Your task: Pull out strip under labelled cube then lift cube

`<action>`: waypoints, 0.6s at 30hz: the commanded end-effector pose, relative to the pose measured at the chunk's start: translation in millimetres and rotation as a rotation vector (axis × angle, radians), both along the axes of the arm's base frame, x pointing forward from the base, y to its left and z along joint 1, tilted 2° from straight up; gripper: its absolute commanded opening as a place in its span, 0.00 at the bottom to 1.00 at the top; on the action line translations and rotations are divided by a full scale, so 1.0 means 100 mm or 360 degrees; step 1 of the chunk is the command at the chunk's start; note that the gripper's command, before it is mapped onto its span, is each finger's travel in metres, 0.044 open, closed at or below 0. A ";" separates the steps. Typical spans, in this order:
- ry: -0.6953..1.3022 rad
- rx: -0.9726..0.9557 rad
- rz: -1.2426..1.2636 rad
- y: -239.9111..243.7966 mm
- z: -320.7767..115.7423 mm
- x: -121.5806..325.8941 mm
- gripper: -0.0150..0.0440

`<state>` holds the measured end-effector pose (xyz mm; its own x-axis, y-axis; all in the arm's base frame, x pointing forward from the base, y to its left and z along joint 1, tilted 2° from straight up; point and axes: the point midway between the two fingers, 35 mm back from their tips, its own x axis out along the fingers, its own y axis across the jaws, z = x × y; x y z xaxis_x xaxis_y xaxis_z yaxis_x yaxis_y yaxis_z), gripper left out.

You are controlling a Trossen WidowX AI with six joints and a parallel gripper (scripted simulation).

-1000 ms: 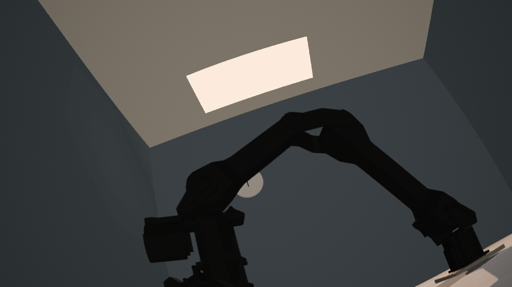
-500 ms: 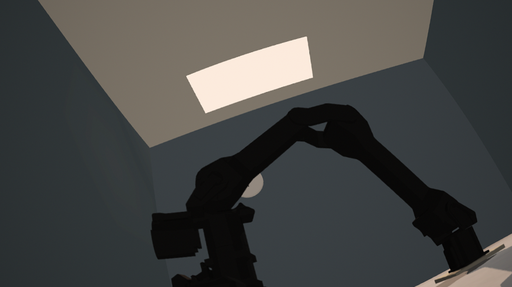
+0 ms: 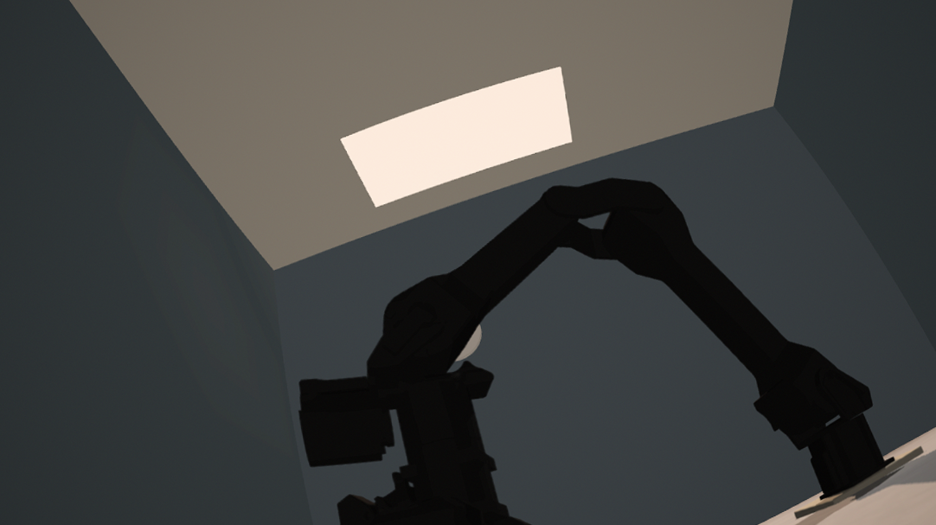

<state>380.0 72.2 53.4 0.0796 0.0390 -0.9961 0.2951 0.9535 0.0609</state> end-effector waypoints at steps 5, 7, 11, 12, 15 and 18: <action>0.0039 -0.0004 0.0005 0.06 -0.08 -0.16 0.25; 0.0040 -0.0004 0.0005 0.07 -0.08 -0.19 0.25; 0.0040 -0.0004 0.0005 0.09 -0.09 -0.25 0.25; 0.0041 -0.0004 0.0005 0.09 -0.09 -0.26 0.25; 0.0041 -0.0003 0.0005 0.11 -0.09 -0.31 0.25; 0.0042 -0.0003 0.0005 0.12 -0.10 -0.35 0.25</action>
